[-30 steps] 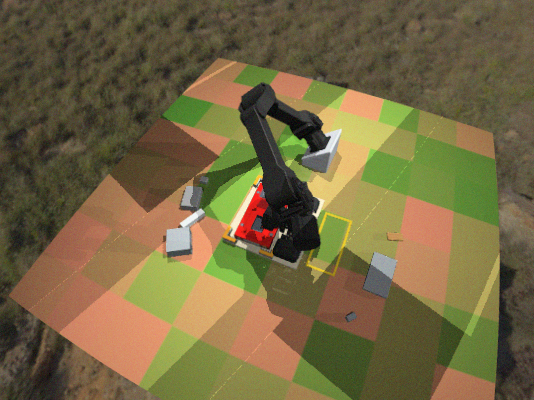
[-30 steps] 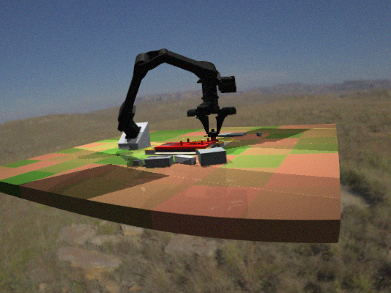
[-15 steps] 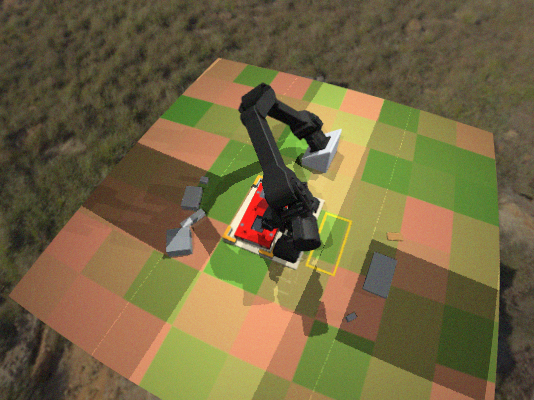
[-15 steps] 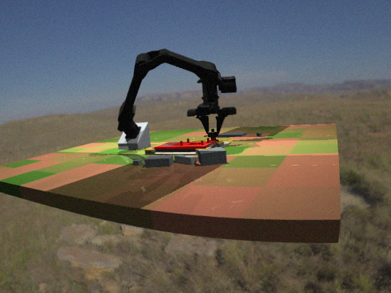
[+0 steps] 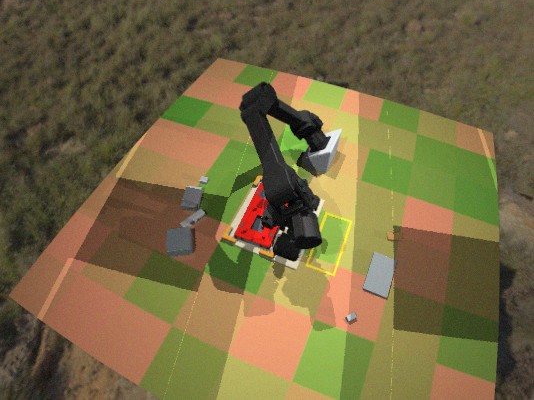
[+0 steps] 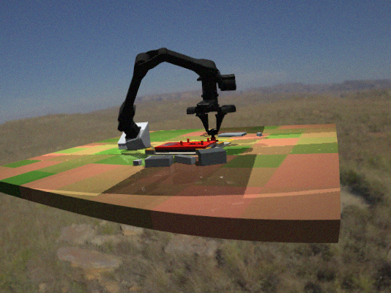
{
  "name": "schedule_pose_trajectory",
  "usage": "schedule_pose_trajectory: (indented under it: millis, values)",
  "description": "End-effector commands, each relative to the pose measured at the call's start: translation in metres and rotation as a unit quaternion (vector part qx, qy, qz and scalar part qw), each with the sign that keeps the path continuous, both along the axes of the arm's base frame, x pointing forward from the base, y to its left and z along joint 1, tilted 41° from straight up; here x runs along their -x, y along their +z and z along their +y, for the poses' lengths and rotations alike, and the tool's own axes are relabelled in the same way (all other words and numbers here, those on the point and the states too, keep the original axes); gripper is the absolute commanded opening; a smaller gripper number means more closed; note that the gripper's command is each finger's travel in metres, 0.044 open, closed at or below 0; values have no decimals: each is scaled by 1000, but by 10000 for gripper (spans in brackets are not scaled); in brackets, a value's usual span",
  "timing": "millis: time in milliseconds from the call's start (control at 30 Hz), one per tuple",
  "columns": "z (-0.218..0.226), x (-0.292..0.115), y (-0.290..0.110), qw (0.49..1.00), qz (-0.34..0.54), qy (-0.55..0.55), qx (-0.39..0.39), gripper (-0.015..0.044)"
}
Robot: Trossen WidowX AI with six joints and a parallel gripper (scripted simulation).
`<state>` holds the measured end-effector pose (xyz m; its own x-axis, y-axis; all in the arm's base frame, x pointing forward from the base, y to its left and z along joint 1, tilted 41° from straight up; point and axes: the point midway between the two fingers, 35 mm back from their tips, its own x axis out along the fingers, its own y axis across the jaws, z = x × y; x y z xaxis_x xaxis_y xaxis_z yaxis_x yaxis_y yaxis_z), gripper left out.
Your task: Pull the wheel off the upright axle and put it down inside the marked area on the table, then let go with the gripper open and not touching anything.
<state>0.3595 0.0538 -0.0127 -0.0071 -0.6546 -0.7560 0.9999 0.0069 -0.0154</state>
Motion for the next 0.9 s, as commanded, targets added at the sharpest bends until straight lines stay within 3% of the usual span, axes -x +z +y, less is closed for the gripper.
schedule_pose_trajectory:
  millis: [0,867]
  values:
    - [8,-1,7,1000,-7,5,-4,0]
    - [14,-1,14,1000,-7,6,-3,0]
